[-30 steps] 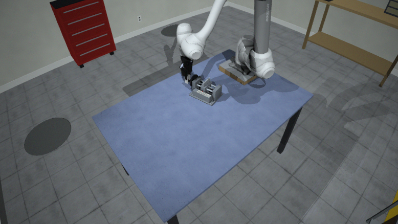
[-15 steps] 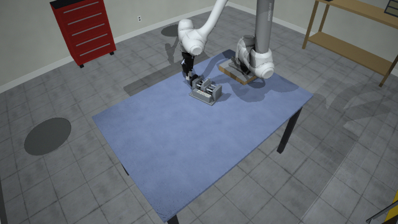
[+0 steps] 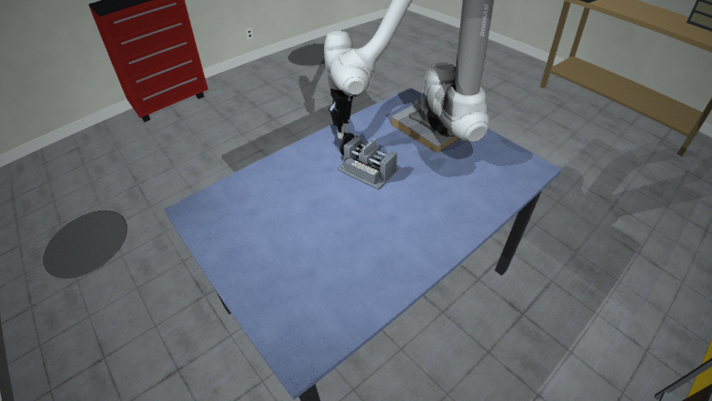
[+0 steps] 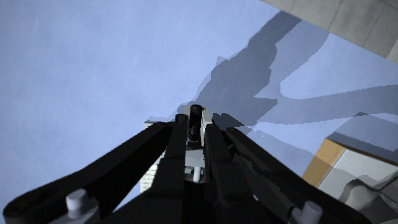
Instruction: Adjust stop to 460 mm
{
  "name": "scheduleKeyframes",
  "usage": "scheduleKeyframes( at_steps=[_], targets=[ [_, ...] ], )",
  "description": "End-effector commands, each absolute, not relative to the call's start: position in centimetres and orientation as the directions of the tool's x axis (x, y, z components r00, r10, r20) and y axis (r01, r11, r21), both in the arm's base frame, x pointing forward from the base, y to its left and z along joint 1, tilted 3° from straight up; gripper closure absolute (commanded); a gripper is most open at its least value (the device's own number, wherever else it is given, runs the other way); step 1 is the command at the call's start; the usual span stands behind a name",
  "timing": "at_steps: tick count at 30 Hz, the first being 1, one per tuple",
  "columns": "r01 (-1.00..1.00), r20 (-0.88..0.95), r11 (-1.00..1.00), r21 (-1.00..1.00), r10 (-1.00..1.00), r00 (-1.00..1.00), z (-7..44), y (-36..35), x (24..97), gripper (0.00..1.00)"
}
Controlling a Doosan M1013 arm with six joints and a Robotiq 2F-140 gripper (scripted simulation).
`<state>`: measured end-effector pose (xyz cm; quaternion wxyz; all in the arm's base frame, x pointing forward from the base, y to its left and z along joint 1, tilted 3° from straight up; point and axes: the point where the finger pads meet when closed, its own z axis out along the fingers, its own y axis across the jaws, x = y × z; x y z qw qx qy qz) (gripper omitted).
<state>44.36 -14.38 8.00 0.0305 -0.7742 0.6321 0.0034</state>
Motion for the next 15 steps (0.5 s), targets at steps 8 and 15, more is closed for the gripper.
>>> scheduleKeyframes(
  at_steps=[8, 15],
  targets=[
    [-0.979, -0.044, -0.199, -0.042, -0.979, 0.201, 5.9, -14.6, 42.6, 0.96],
    [-0.979, -0.044, -0.199, -0.042, -0.979, 0.201, 4.3, -14.6, 42.6, 0.96]
  ],
)
